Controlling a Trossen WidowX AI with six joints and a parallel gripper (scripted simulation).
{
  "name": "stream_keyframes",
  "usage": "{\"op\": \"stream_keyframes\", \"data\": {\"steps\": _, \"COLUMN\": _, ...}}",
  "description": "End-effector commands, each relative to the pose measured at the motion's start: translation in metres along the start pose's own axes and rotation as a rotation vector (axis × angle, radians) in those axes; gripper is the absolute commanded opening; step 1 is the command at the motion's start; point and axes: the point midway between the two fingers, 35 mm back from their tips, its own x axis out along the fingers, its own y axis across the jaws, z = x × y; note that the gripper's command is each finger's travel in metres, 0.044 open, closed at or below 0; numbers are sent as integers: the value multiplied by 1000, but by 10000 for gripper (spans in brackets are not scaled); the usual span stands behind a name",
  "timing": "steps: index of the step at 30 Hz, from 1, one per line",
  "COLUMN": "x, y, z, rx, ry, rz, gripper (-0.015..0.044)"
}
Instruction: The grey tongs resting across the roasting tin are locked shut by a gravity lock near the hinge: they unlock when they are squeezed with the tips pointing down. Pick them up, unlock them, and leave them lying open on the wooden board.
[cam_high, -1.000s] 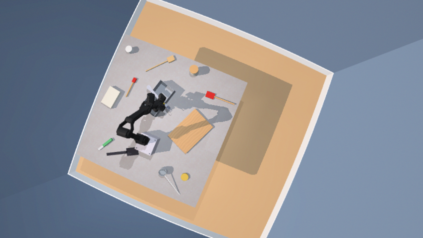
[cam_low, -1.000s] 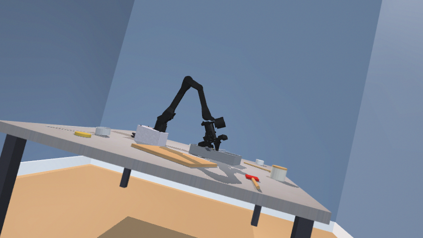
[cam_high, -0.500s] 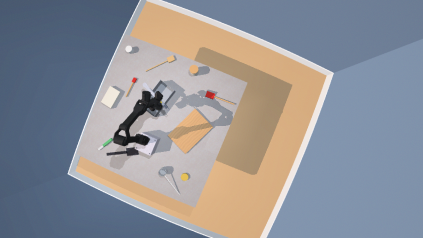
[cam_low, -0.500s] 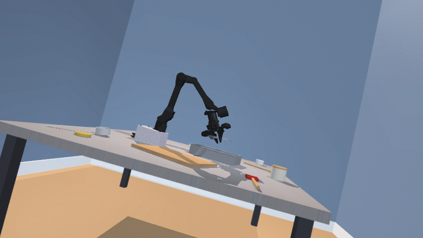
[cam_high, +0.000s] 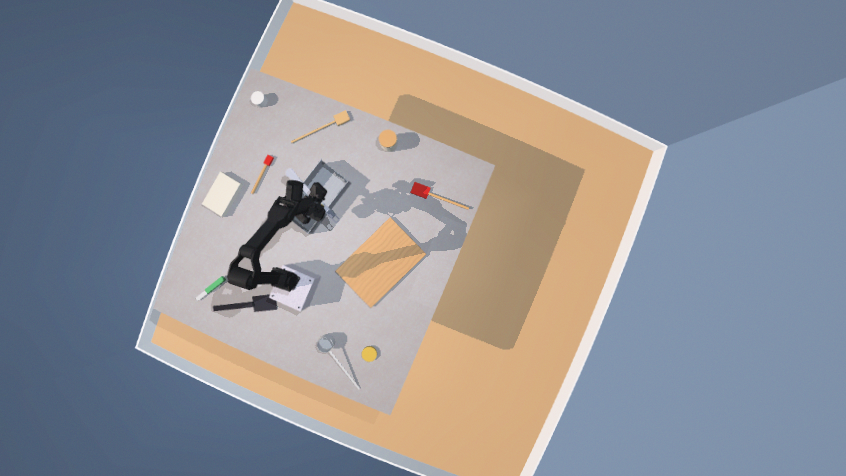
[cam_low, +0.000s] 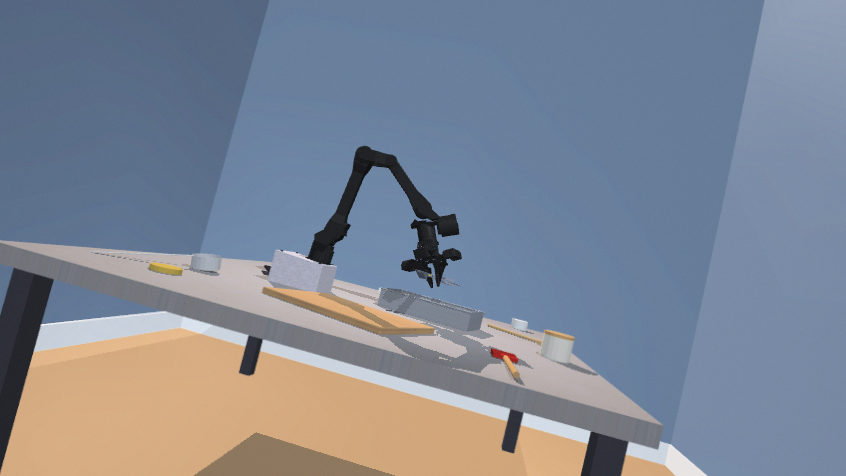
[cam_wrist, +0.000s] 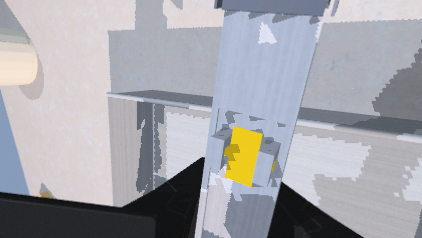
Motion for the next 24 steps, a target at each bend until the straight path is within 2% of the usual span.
{"op": "stream_keyframes", "data": {"steps": 1, "x": -1, "y": 6, "z": -3, "rx": -30, "ry": 11, "rz": -34, "gripper": -150}}
{"op": "stream_keyframes", "data": {"steps": 24, "x": 0, "y": 5, "z": -6, "rx": -199, "ry": 61, "rz": -374, "gripper": -150}}
